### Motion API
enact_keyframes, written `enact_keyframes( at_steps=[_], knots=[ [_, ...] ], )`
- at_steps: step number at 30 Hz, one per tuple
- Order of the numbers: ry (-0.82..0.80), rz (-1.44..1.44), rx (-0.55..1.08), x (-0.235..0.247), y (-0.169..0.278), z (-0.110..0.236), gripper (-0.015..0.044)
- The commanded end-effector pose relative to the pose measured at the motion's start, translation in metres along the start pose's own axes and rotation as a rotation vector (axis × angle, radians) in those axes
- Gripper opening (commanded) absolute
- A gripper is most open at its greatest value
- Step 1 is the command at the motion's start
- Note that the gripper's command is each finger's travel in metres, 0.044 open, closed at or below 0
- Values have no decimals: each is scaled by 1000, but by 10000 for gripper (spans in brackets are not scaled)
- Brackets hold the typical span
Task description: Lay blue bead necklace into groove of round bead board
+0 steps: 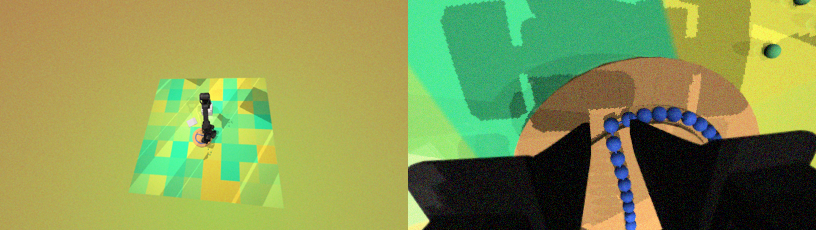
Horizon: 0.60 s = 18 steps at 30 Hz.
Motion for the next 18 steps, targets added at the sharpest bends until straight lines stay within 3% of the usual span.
enact_keyframes(
  at_steps=[1,9,18],
  knots=[
    [1,0,0,0,0,1,236],
    [-3,-1,1,0,0,1,440],
    [-2,-4,0,0,0,5,440]
  ],
)
Point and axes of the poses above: the point midway between the two fingers, 35 mm back from their tips, its own z axis back along the fingers, its own x axis across the jaws, y = z × x, the point moved 8 cm from there along z, back along the fingers, and after that the axes turned 3 degrees about -z, right-handed, at the moved point
